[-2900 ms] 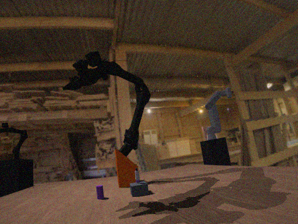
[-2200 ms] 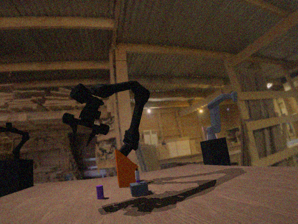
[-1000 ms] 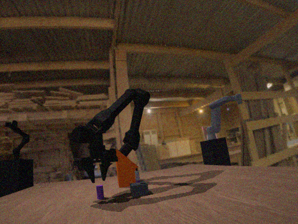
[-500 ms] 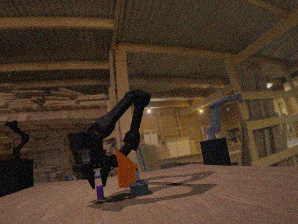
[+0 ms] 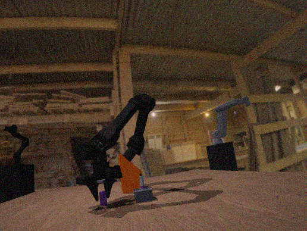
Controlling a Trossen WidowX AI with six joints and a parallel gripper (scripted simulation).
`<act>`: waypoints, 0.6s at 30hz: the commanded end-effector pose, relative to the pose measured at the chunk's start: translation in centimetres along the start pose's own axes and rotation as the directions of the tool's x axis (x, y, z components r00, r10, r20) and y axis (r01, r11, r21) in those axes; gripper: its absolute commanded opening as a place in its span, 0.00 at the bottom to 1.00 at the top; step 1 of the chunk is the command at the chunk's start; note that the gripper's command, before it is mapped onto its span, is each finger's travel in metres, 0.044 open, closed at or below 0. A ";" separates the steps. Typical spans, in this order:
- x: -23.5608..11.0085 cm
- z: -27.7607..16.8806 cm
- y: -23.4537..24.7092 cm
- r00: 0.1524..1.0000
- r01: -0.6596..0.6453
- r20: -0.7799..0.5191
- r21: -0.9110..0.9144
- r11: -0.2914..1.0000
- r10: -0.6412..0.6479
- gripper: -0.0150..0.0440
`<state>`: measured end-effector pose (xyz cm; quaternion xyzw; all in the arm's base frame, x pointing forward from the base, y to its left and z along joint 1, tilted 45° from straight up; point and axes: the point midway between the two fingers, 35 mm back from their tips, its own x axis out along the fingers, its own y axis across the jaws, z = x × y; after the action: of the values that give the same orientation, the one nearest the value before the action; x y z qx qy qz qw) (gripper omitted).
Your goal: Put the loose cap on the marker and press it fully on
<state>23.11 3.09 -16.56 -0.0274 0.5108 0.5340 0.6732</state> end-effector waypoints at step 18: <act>0.2 -0.1 0.2 1.000 -0.007 0.001 0.007 1.000 0.007 0.26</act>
<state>22.76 3.45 -16.87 -0.0237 0.5127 0.5346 0.6714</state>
